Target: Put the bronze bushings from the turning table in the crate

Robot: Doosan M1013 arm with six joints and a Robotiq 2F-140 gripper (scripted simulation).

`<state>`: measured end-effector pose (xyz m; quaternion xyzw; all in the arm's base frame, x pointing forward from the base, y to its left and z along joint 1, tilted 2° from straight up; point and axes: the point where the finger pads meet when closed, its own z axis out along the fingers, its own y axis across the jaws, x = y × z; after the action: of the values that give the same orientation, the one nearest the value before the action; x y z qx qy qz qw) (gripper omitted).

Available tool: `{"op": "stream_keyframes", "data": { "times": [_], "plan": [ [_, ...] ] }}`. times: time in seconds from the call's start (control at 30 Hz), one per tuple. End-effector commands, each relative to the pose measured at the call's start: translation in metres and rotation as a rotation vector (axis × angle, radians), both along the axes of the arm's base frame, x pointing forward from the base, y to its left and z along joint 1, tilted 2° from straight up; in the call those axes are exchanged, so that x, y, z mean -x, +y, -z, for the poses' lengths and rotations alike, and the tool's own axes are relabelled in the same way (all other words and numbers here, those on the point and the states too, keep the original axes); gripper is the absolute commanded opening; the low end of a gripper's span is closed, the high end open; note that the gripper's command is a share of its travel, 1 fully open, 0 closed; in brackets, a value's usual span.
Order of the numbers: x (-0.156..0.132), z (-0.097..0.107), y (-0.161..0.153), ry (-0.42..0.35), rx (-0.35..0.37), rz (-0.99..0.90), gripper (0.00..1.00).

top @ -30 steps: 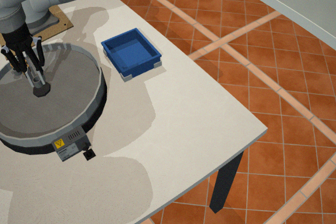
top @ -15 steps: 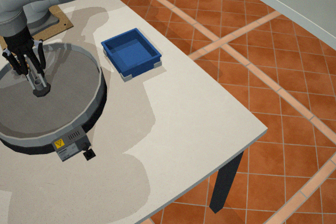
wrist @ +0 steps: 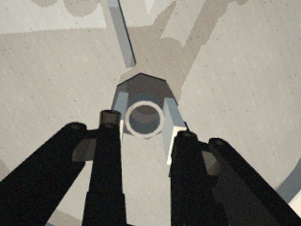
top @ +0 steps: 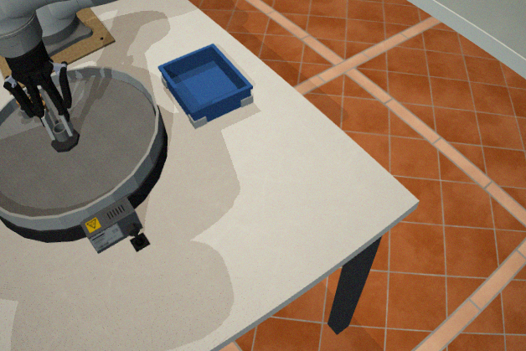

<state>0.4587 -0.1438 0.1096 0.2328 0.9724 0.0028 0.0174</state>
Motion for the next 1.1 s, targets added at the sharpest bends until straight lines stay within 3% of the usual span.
{"op": "stream_keyframes", "data": {
  "times": [0.0,1.07],
  "plan": [
    [0.0,-0.0001,0.0,0.0,0.0,0.0,0.0],
    [-0.0001,0.003,0.0,0.0,0.0,0.0,0.0]
  ]
}}
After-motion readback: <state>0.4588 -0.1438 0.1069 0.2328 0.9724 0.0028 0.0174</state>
